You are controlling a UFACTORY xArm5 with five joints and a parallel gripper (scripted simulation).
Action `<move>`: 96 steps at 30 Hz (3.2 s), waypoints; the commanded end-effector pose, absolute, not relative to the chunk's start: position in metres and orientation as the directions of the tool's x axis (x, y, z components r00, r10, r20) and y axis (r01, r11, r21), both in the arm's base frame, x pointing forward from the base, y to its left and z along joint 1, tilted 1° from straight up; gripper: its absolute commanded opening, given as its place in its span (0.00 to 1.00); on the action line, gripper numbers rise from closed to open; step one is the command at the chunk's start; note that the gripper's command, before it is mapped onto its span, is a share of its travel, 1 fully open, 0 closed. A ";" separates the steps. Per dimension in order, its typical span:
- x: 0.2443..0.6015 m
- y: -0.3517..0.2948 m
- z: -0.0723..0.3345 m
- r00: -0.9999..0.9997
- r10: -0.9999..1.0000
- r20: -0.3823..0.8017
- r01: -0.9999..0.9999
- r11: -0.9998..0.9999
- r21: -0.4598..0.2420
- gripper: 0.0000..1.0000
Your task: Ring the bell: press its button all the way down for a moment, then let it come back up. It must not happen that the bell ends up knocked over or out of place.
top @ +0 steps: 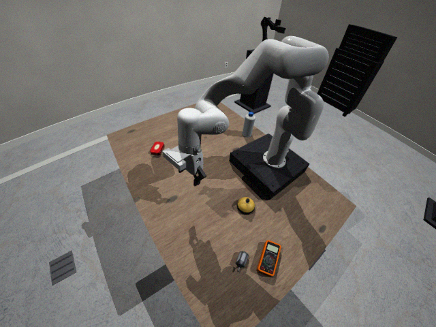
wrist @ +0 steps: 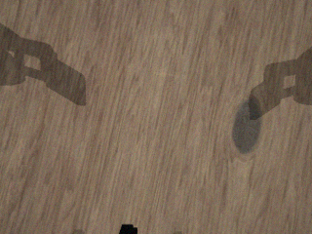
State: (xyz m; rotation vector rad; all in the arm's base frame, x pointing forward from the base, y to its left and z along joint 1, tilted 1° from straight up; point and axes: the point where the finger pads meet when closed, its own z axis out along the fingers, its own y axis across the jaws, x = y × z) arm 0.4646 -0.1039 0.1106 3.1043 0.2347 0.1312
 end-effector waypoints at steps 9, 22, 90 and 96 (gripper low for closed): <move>0.416 -0.016 0.111 0.972 0.227 0.061 0.226 -0.974 0.017 1.00; 0.348 0.052 0.101 0.951 0.307 0.029 0.307 -0.952 0.005 1.00; 0.292 0.085 0.087 0.931 0.365 0.004 0.365 -0.931 0.000 0.00; 0.292 0.085 0.085 0.931 0.365 0.004 0.365 -0.931 0.000 0.00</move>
